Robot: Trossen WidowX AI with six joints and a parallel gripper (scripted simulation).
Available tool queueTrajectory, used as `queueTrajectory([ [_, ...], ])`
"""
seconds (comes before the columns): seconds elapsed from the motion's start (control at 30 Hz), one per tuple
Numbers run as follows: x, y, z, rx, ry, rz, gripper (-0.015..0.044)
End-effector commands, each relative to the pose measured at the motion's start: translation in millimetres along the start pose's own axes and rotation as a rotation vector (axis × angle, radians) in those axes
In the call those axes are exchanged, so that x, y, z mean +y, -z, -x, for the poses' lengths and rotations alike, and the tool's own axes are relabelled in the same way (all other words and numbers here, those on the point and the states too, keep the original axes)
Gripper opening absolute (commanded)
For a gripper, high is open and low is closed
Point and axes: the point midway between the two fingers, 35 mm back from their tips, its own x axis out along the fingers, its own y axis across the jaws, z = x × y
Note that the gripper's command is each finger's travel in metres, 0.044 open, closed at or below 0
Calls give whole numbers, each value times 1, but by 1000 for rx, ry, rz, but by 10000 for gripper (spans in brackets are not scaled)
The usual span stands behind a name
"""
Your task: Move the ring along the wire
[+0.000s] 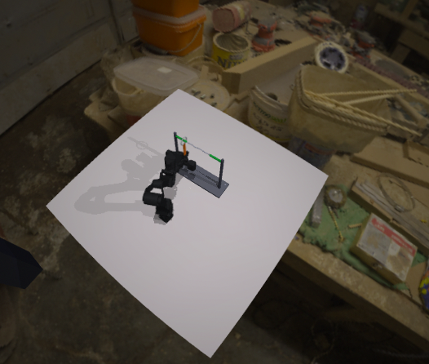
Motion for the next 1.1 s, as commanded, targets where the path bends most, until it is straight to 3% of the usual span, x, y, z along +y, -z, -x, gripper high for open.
queueTrajectory([
  [0.0,-1,8,-1,4,6,-4,-150],
  [0.63,-1,9,-1,4,6,-4,-150],
  [1.0,0,8,-1,3,0,1,139],
  [1.07,0,8,1,3,0,0,160],
])
